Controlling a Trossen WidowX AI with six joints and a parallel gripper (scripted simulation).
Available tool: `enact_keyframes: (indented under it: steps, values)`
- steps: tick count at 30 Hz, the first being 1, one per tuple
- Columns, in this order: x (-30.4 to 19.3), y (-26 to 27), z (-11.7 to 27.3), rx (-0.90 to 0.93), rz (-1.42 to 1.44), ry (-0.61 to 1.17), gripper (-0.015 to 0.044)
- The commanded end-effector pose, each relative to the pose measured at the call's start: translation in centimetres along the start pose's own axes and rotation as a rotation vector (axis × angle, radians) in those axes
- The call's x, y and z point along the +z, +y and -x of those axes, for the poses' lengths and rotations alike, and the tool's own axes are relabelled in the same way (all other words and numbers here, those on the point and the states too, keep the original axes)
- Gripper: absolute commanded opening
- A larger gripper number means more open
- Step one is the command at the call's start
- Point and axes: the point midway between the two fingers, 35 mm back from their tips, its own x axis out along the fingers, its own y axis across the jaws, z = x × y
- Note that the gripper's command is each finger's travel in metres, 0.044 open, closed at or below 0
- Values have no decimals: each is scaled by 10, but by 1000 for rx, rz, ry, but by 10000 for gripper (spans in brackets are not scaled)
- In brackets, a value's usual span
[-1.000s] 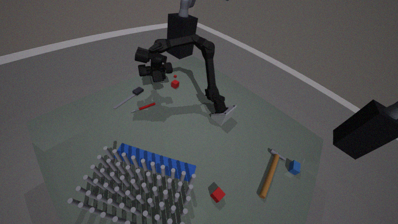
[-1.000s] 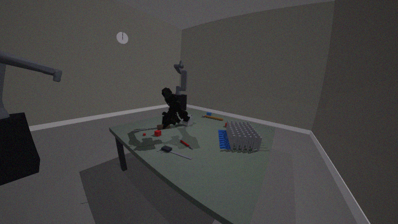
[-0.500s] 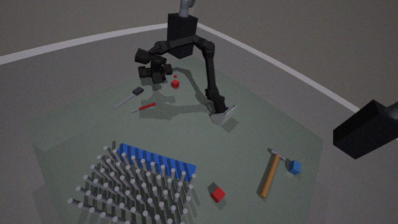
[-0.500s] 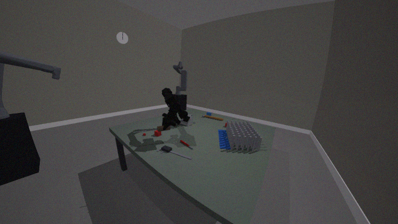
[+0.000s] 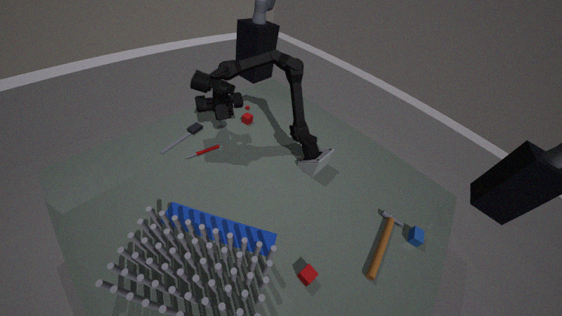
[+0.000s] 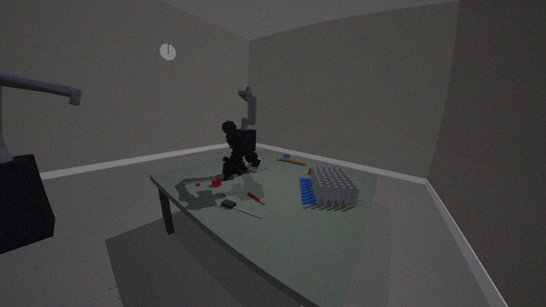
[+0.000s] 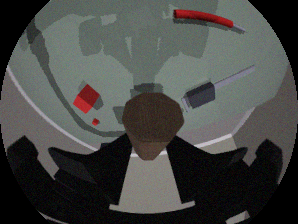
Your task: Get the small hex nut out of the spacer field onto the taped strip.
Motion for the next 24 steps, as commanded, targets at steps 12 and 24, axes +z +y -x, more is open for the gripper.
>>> enact_keyframes:
  steps: [12, 24]
  values:
    - [5, 0, -8, -2, 1, 0, 0]
    - [8, -1, -15, -3, 1, 1, 0]
